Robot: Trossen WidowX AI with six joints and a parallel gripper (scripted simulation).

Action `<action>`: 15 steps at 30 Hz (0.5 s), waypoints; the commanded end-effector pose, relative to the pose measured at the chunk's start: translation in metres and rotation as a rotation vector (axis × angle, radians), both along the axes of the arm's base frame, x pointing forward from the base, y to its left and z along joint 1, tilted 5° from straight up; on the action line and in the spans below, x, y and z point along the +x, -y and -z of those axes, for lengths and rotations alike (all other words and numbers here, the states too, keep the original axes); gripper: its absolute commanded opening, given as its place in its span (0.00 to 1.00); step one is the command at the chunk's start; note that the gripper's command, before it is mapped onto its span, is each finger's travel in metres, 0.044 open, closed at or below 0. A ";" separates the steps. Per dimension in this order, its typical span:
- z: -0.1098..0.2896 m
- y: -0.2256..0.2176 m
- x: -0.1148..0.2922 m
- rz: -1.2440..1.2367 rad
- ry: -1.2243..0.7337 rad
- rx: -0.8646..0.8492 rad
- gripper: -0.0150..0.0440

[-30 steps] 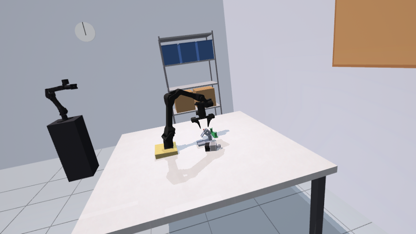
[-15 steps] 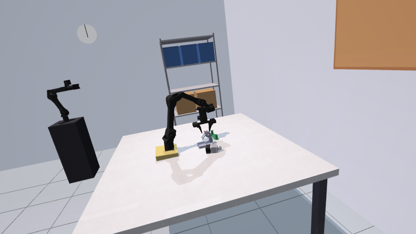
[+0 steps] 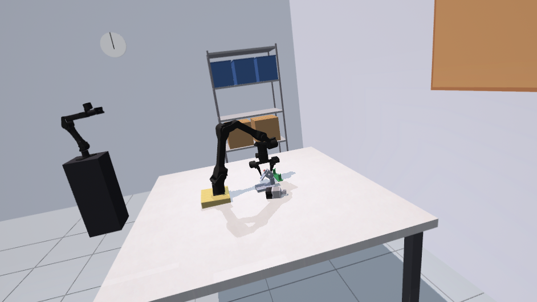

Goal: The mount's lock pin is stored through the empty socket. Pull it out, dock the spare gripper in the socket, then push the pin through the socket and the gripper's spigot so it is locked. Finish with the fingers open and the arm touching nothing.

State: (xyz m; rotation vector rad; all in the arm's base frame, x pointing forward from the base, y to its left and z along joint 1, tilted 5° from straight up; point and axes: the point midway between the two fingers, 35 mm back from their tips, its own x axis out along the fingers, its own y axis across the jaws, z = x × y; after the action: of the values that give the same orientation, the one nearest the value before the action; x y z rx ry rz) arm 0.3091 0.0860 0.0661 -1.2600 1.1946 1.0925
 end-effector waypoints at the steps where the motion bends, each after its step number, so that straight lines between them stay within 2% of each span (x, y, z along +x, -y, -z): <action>1: 0.003 0.000 -0.001 -0.003 -0.008 0.000 0.76; 2: 0.003 0.000 -0.001 -0.003 -0.008 0.000 0.76; 13: 0.003 0.000 -0.001 -0.003 -0.008 0.000 0.27; 15: 0.003 0.000 -0.001 -0.003 -0.008 0.000 0.25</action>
State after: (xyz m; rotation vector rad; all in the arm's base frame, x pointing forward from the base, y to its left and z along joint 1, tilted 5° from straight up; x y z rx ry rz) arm 0.3080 0.0856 0.0640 -1.2591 1.1999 1.0960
